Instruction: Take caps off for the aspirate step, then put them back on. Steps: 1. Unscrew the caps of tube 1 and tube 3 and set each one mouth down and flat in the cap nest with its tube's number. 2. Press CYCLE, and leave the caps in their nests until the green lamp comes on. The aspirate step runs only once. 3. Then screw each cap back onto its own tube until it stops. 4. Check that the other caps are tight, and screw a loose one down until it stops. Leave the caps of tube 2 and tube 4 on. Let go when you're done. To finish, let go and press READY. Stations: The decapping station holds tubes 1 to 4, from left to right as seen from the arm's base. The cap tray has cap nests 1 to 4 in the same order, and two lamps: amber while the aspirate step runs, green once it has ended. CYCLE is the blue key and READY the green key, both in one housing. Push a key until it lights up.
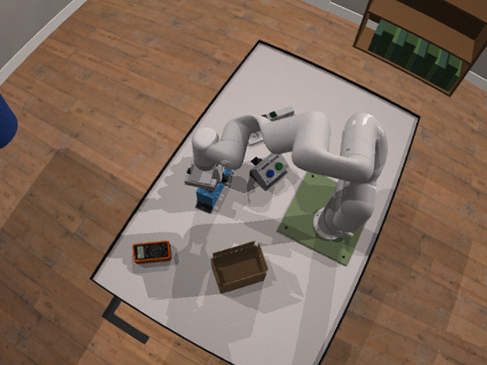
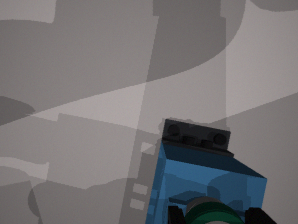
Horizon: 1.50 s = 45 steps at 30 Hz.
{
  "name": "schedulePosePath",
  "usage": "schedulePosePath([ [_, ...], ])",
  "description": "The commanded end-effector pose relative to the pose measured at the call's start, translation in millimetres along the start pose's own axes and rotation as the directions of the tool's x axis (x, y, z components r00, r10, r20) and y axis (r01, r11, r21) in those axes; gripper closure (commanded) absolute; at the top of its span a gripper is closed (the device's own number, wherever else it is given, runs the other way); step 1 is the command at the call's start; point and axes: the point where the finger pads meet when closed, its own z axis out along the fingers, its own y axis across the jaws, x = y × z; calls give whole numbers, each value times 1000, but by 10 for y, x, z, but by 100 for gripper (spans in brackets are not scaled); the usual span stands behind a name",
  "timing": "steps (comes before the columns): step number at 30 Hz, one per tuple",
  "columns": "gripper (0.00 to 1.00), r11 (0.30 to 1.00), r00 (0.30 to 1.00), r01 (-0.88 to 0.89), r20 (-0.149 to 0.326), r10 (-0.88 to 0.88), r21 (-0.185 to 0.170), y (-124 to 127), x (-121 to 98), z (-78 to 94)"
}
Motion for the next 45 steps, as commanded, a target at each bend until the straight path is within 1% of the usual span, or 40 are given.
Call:
schedulePosePath([
  [1,100,996,996,85,-2,-85,-4,12,0,-14],
  [4,100,996,996,85,-2,-85,-4,12,0,-14],
  [5,54,996,996,85,-2,-85,-4,12,0,-14],
  [17,54,996,996,85,-2,-85,-4,12,0,-14],
  [20,54,986,986,-165,-3,165,-3,12,1,-29],
  [21,54,984,984,-176,-3,176,-3,12,1,-34],
  [31,54,984,984,-176,-3,176,-3,13,2,-84],
  [37,54,984,984,-176,-3,176,-3,13,2,-86],
  [38,100,984,984,-176,-3,176,-3,13,2,-86],
  [45,100,984,984,-176,-3,176,-3,13,2,-86],
])
